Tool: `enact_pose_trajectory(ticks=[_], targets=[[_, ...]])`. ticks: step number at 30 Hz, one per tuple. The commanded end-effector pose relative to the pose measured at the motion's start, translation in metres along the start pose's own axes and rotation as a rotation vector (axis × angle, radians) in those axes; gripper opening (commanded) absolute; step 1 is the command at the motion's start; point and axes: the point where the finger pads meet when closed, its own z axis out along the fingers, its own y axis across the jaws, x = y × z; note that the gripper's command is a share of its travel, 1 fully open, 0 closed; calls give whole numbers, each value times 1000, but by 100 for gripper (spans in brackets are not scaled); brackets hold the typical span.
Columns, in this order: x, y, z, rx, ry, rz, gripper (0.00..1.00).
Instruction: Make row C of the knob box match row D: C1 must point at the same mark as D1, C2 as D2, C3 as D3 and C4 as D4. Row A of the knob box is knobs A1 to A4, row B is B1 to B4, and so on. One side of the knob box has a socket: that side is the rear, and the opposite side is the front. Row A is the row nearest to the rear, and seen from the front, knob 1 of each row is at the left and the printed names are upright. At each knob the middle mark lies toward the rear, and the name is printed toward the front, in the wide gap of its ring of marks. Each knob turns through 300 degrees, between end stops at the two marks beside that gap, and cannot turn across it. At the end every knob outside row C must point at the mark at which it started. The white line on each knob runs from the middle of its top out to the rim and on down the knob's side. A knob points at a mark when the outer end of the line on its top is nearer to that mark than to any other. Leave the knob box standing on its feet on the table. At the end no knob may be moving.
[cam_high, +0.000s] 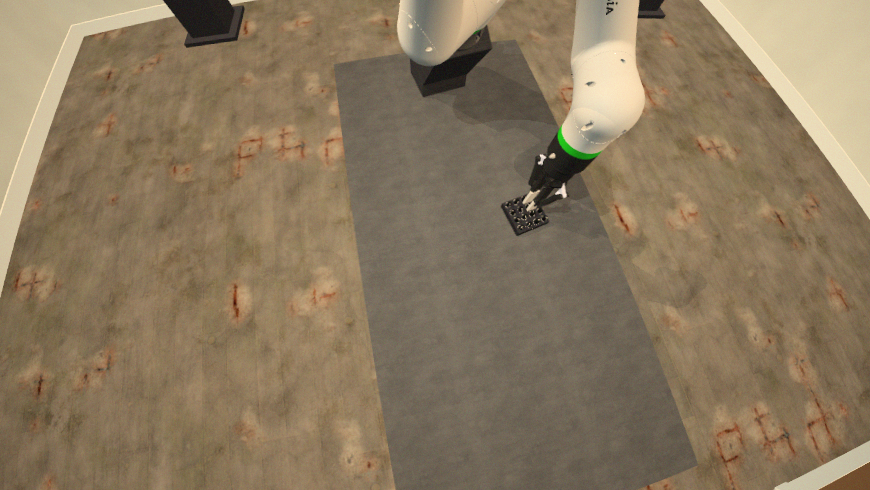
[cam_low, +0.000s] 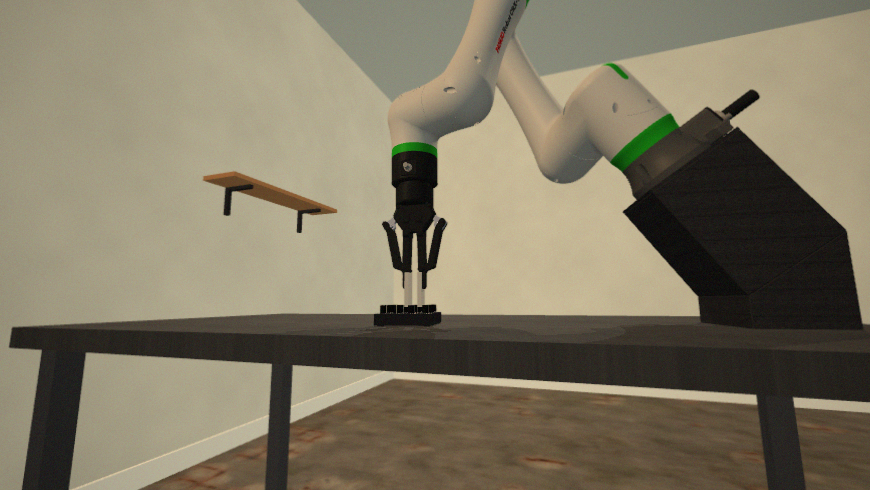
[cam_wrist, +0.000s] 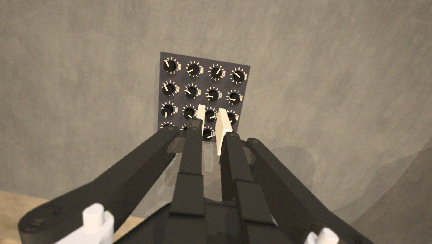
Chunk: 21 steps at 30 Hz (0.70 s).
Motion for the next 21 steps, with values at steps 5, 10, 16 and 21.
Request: enact_pose_trajectory(ticks=[5, 10, 16, 21], targets=[[0, 0, 4, 0, 0, 0, 12], [0, 0, 4, 0, 0, 0, 12], [0, 0, 4, 0, 0, 0, 12], [0, 0, 4, 0, 0, 0, 12]])
